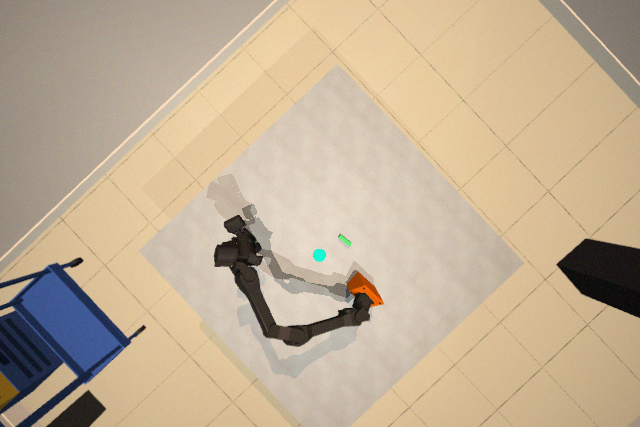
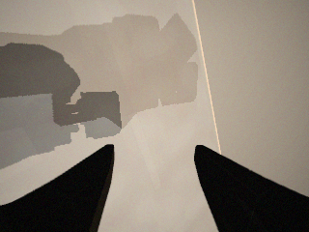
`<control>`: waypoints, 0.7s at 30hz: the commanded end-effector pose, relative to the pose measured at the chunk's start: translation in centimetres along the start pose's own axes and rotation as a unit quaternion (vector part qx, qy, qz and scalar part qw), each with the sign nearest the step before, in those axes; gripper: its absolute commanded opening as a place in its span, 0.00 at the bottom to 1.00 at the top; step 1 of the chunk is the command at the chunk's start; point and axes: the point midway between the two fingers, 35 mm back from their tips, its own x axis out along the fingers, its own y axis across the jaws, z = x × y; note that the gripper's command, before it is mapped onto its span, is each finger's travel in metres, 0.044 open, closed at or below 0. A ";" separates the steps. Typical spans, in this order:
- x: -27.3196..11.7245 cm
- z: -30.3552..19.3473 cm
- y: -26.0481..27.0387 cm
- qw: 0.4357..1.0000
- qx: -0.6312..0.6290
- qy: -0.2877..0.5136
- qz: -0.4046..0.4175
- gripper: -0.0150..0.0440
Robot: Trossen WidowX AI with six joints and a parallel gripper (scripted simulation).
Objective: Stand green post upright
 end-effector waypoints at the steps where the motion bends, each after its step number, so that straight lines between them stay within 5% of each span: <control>1: -0.5 -3.9 0.0 0.999 0.032 0.036 0.008 0.65; 21: -7.9 -23.5 4.7 0.945 0.252 0.192 0.075 0.65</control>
